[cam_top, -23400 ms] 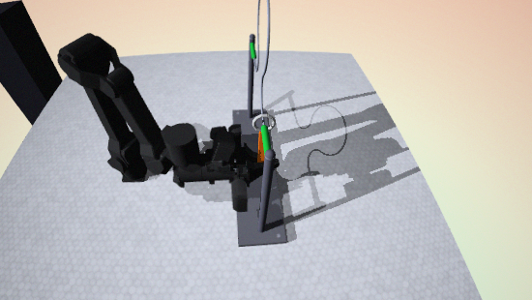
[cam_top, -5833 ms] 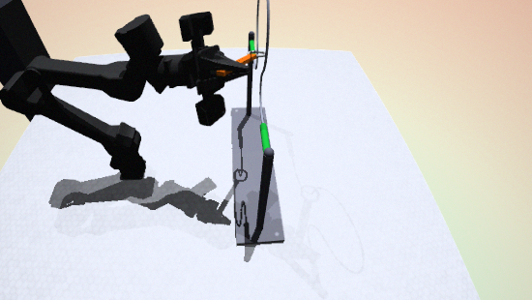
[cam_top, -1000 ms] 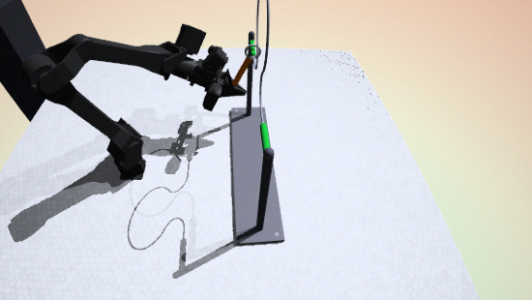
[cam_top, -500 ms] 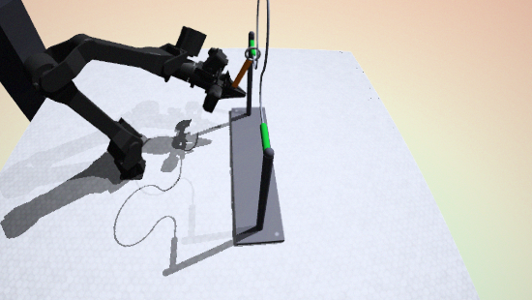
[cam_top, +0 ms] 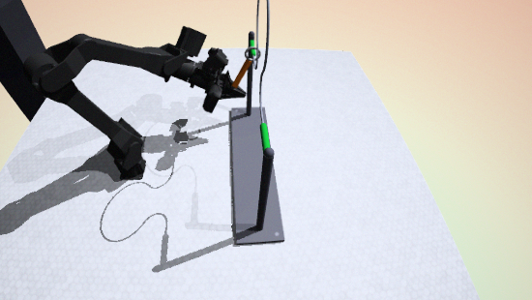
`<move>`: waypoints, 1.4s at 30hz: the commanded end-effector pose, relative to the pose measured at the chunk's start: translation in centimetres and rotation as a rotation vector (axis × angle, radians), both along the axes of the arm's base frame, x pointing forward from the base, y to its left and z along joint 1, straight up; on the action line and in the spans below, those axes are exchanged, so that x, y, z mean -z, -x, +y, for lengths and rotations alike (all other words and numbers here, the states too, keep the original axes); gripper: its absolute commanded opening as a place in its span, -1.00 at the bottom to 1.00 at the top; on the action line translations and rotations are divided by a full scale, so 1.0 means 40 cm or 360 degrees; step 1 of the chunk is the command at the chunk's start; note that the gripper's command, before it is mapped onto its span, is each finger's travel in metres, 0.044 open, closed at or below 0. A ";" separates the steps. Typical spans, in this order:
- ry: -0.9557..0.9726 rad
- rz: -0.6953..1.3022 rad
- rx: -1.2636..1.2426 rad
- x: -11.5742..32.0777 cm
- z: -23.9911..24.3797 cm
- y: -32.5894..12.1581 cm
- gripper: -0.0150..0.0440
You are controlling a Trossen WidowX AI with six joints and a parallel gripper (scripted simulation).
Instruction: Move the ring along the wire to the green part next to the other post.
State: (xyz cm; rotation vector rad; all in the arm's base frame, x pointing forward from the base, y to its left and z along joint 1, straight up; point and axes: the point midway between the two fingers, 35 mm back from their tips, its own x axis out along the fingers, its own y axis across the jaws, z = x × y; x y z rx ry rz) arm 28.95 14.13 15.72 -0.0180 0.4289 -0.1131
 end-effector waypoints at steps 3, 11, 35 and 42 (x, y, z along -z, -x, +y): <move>-0.0001 0.0001 0.0001 -0.002 0.001 0.004 0.05; -0.0007 0.0011 0.0008 -0.026 0.012 0.065 0.05; -0.0007 0.0004 0.0010 -0.049 0.014 0.113 0.05; -0.0002 0.0014 0.0002 -0.053 0.018 0.127 0.23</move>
